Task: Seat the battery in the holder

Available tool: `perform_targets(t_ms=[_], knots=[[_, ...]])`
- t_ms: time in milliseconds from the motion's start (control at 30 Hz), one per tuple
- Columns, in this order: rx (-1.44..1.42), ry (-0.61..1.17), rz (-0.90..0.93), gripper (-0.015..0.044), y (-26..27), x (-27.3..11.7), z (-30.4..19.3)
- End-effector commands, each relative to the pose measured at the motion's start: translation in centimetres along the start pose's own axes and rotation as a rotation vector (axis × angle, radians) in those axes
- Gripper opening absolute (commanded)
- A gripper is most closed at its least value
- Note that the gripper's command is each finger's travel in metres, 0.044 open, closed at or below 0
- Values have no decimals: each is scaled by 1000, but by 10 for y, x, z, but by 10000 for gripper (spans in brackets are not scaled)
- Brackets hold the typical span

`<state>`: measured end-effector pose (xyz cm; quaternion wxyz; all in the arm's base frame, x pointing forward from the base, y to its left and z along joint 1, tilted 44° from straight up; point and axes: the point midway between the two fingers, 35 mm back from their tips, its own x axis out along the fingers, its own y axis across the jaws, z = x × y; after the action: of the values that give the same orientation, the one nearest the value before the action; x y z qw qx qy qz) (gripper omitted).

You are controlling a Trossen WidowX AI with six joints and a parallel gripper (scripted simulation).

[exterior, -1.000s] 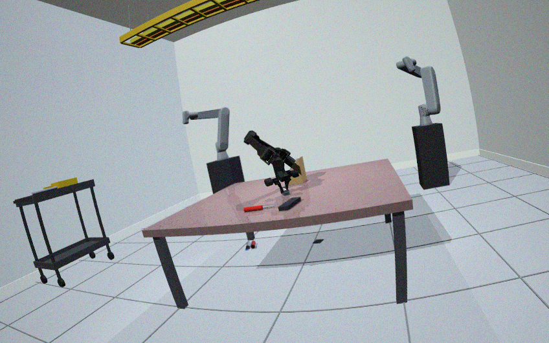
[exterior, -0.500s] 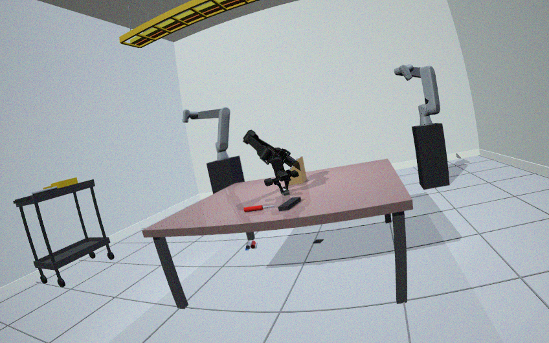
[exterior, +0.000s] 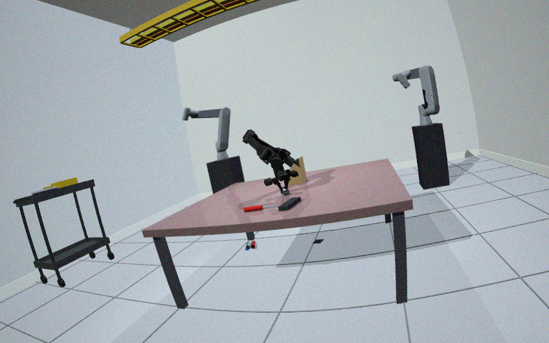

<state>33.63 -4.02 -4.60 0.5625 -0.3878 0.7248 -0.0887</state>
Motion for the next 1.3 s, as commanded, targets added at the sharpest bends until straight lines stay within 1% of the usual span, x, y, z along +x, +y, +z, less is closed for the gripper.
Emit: perform_targets(t_ms=[0,733,867,1267], knots=[[-2,-3,1,66,0,0,-3],[-3,-7,-1,66,0,1,-8],[-3,-7,-1,168,0,1,-8],[0,-8,1,168,1,-14,-8]])
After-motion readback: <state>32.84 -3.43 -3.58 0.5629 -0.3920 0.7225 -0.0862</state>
